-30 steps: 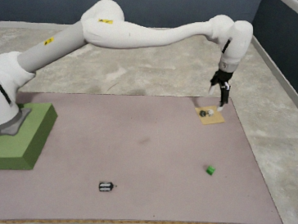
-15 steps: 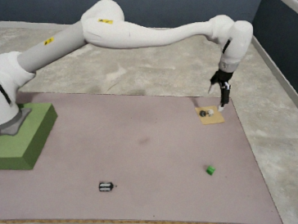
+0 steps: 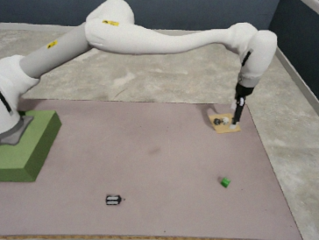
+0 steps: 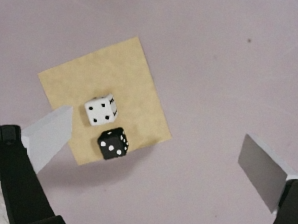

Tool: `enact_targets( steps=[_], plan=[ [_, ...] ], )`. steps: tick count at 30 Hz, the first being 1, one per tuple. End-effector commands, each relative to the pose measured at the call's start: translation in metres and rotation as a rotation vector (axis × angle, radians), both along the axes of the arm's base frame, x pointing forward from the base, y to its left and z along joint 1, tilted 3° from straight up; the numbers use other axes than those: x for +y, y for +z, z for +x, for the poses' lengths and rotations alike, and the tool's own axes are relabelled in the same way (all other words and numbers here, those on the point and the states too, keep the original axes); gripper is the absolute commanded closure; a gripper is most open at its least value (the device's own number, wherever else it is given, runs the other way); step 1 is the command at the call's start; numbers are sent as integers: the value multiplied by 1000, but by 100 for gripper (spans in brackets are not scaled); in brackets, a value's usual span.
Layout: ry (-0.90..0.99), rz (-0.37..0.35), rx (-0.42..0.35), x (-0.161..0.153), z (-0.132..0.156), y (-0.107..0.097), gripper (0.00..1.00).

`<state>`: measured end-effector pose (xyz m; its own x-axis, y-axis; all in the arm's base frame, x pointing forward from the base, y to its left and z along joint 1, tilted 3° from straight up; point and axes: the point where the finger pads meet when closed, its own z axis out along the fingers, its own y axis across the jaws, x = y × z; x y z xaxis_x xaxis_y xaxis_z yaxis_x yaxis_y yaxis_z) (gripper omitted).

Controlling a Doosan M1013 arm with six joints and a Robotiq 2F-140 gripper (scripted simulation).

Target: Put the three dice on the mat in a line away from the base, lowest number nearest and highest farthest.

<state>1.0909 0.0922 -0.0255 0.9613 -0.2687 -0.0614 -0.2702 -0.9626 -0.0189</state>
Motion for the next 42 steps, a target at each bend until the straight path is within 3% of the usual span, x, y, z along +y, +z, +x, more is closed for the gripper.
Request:
enact_targets(
  steps=[1,14,17,18,31,33,42],
  plan=[
    [-152,-10,-1,-23,-1,1,0],
    [-601,-33,14,-96,-11,-2,0],
    [-603,-33,14,-96,-12,-2,0],
    [-724,-39,18,-115,-15,-2,0],
    [-1160,-62,34,-183,-32,-5,0],
    [-1160,-62,34,-183,-32,-5,0],
    [-1515,-80,46,-237,-50,-7,0]
  ],
)
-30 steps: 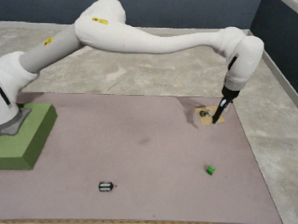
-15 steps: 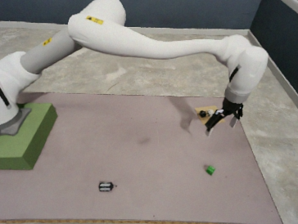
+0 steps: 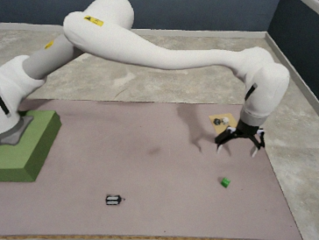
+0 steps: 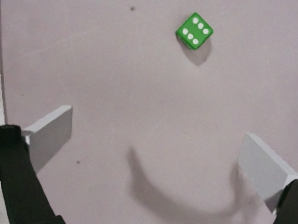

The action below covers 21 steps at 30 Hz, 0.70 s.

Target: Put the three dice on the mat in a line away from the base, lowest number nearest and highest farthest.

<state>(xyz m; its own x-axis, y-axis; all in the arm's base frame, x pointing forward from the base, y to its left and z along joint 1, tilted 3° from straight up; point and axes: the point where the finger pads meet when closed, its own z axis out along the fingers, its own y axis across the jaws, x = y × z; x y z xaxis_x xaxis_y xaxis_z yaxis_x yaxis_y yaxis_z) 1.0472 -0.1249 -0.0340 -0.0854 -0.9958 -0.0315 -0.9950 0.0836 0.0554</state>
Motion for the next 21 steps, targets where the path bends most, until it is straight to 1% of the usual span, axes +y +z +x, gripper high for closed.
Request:
enact_targets(
  steps=[1,6,9,12,16,19,20,21],
  plan=[
    [-173,-13,2,-25,-8,1,0],
    [-349,-21,8,-51,-18,0,0],
    [-376,-23,9,-55,-20,0,0],
    [-526,-30,14,-77,-29,-1,0],
    [-597,-34,17,-87,-34,-2,0],
    [-609,-34,17,-88,-35,-2,0],
    [-609,-34,17,-88,-35,-2,65],
    [-609,-34,17,-88,-35,-2,65]
  ],
)
